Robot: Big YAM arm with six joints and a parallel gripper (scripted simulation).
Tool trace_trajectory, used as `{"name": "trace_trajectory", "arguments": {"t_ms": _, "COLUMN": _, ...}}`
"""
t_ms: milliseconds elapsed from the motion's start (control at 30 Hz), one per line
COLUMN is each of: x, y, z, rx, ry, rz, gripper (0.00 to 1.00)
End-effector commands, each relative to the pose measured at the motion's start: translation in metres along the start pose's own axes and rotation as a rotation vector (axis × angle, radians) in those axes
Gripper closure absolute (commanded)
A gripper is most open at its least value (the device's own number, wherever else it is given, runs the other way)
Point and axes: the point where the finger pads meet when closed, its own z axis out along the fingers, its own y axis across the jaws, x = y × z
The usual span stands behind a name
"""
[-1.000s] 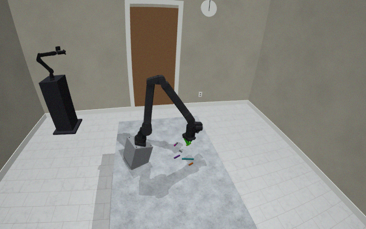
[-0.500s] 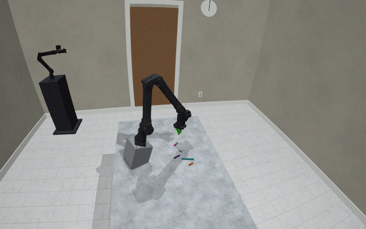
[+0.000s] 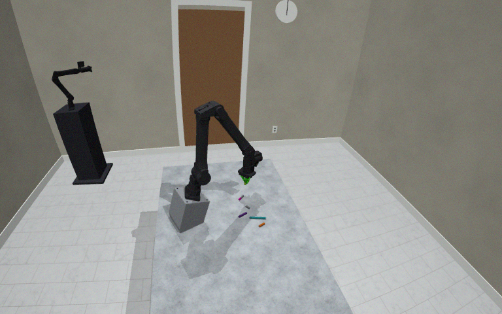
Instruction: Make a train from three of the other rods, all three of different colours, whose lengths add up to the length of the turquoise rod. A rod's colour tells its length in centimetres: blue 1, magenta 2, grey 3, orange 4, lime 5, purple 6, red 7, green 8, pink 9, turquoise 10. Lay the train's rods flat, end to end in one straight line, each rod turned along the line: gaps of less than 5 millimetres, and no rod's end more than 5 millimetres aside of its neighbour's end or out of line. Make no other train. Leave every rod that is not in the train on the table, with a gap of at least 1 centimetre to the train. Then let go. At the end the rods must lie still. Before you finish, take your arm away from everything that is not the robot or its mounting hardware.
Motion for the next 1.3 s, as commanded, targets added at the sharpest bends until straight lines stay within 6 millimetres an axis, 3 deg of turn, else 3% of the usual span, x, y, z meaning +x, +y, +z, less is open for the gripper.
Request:
{"name": "trace_trajectory", "arguments": {"t_ms": 0, "x": -0.002, "y": 0.000, "z": 0.005, "rx": 0.003, "ry": -0.006, "rz": 0.009, "gripper": 0.96}}
{"name": "trace_trajectory", "arguments": {"t_ms": 767, "x": -0.010, "y": 0.000, "z": 0.080, "rx": 0.005, "ry": -0.019, "rz": 0.003, "gripper": 0.96}}
{"name": "trace_trajectory", "arguments": {"t_ms": 867, "x": -0.021, "y": -0.004, "z": 0.072, "rx": 0.019, "ry": -0.056, "rz": 0.003, "gripper": 0.96}}
{"name": "trace_trajectory", "arguments": {"t_ms": 967, "x": -0.021, "y": -0.004, "z": 0.073, "rx": 0.019, "ry": -0.057, "rz": 0.003, "gripper": 0.96}}
{"name": "trace_trajectory", "arguments": {"t_ms": 1033, "x": -0.012, "y": -0.001, "z": 0.085, "rx": 0.006, "ry": -0.021, "rz": 0.003, "gripper": 0.96}}
{"name": "trace_trajectory", "arguments": {"t_ms": 1267, "x": -0.018, "y": -0.003, "z": 0.077, "rx": 0.015, "ry": -0.044, "rz": 0.002, "gripper": 0.96}}
